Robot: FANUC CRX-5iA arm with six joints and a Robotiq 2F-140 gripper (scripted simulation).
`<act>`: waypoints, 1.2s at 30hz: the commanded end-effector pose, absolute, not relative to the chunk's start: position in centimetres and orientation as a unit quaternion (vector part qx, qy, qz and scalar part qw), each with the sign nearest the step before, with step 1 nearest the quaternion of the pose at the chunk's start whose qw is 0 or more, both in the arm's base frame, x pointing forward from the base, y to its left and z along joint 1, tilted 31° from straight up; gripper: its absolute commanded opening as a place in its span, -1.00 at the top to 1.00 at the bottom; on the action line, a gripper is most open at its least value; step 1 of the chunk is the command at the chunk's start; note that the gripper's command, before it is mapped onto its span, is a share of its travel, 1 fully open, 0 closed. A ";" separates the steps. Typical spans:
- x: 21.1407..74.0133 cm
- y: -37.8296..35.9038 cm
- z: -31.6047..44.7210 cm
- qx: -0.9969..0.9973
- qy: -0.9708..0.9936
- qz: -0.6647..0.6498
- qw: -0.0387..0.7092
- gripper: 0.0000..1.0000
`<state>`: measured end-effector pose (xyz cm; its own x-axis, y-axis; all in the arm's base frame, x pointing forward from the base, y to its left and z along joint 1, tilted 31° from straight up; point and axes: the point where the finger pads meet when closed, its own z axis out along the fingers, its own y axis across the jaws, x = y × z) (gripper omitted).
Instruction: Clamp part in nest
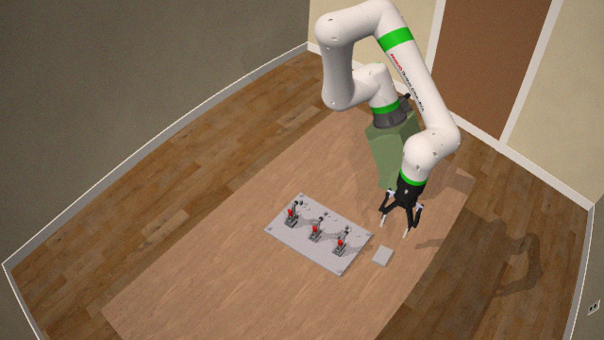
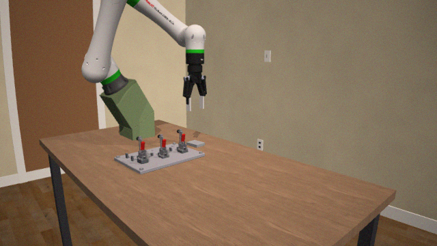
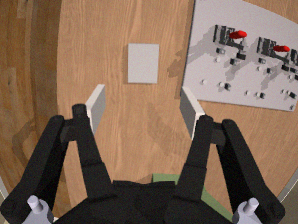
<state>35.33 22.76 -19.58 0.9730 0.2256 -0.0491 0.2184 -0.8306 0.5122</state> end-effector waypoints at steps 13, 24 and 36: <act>35.5 21.9 -21.1 0.957 0.116 0.007 0.267 -0.16; 35.7 20.1 -24.1 0.957 0.116 0.007 0.267 -0.16; 36.1 17.8 -28.0 0.957 0.116 0.007 0.267 -0.16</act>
<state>35.95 18.21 -27.21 0.9730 0.2254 -0.0502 0.2189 -0.8306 0.5120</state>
